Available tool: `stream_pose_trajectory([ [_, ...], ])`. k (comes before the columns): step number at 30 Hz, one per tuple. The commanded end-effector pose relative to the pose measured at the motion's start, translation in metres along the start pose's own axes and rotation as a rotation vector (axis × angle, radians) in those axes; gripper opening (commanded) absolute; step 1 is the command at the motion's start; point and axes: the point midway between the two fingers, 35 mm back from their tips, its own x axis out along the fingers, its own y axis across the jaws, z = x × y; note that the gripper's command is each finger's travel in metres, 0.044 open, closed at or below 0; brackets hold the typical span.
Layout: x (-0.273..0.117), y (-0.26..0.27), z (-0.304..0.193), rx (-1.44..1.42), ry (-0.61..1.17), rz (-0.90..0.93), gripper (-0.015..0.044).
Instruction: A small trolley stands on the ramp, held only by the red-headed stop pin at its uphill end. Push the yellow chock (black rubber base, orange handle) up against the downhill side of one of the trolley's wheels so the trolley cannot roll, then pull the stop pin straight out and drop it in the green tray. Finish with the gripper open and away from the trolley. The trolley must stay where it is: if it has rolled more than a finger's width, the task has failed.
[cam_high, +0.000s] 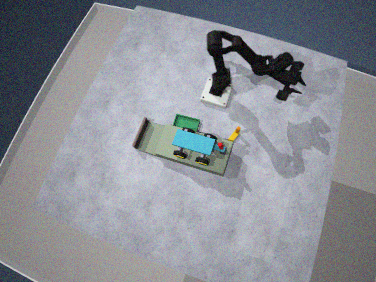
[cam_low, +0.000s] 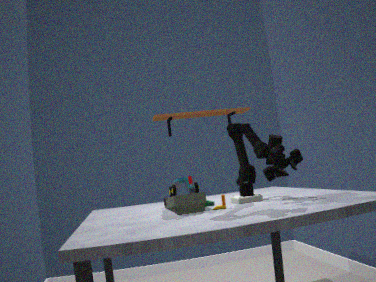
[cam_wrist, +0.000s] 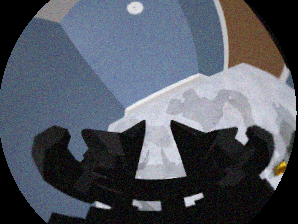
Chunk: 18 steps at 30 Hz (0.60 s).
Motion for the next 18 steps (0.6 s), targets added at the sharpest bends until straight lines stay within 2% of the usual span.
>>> stream_pose_trajectory([
  [1,0.008,-0.034,0.013,-0.085,0.059,-0.118,0.019],
  [9,0.005,-0.098,0.03,-0.195,0.2,-0.311,0.019],
  [18,-0.022,-0.165,0.043,-0.261,0.406,-0.474,0.019],
])
